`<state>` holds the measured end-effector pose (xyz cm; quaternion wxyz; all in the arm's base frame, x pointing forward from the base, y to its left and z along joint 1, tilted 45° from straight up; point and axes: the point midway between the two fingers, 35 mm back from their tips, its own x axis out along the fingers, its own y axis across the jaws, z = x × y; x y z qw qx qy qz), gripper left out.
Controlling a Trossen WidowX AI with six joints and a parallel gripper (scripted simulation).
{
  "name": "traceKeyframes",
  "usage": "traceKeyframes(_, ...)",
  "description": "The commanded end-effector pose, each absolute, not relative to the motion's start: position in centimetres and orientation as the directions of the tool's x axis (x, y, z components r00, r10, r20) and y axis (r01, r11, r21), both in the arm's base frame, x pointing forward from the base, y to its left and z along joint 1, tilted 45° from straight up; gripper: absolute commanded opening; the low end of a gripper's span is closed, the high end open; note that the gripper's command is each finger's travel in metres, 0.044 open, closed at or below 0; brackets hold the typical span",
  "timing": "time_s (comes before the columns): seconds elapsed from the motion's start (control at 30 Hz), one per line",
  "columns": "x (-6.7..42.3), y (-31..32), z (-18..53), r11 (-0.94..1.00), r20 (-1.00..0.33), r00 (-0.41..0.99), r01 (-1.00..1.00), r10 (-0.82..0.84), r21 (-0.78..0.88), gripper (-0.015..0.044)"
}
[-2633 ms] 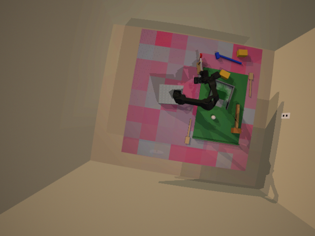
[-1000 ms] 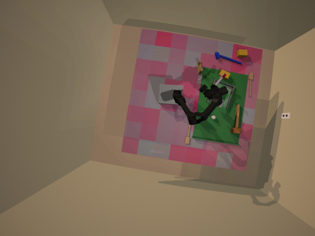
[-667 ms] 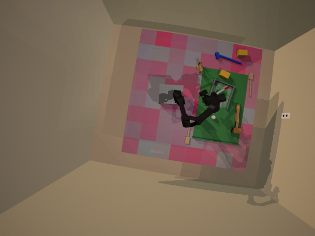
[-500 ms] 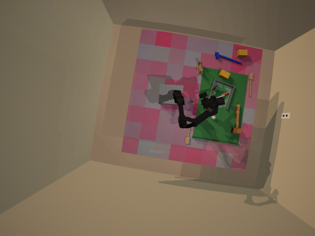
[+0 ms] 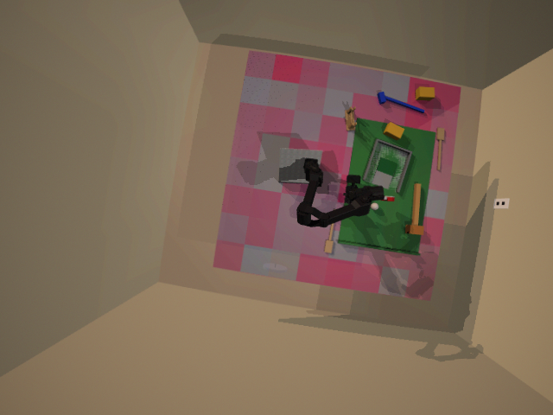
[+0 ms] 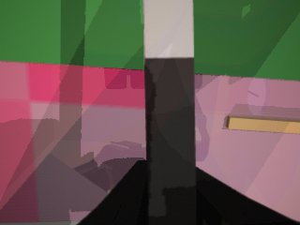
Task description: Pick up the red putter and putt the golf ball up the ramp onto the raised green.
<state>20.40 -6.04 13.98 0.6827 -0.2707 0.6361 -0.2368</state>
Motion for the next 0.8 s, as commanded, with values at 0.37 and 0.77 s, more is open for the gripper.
traceKeyframes(0.37, 17.2, -8.7, 16.1, 0.693, -0.701, 0.067, 0.25, -0.71, -0.677, 0.0)
traceKeyframes(0.77, 17.4, -11.2, 13.8, 0.692, -0.7, 0.069, 0.251, -0.71, -0.677, 0.0)
